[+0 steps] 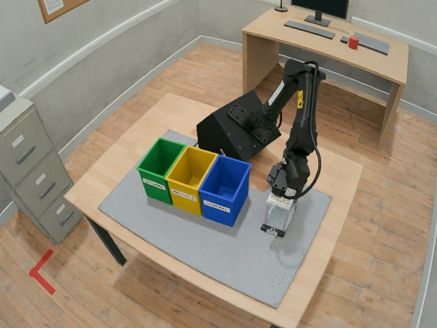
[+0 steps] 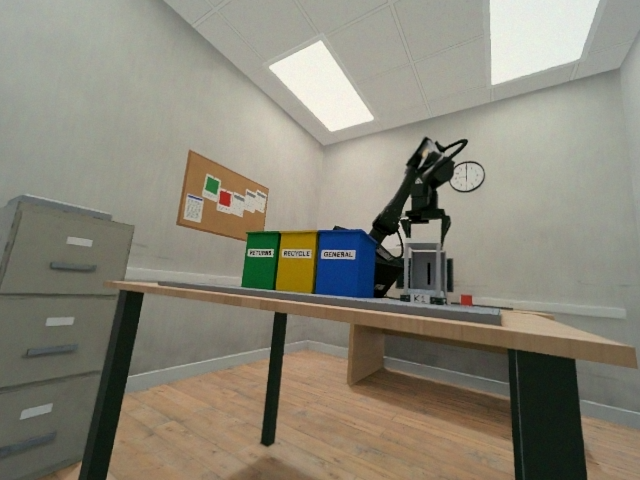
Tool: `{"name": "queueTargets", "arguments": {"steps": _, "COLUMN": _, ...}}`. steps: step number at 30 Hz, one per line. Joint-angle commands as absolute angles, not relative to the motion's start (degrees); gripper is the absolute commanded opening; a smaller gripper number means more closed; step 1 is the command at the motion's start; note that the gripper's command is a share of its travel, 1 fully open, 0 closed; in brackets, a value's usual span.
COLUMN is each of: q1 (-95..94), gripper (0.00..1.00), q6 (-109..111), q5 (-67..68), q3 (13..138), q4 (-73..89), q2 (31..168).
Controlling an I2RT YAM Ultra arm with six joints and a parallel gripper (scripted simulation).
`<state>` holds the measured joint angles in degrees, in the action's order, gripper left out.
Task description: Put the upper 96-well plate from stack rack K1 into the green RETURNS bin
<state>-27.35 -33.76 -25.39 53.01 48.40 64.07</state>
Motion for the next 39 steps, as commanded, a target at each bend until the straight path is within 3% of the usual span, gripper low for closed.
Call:
{"name": "queueTargets", "arguments": {"steps": 1, "q1": -25.7, "gripper": 0.0, "q6": -32.7, "q5": -26.0, "q3": 56.2, "q4": 51.0, "q2": 61.6}}
{"name": "queueTargets", "arguments": {"steps": 39, "q1": -17.5, "gripper": 0.0, "q6": -24.6, "q5": -30.1, "q3": 65.3, "q4": 66.2, "q2": 59.2}}
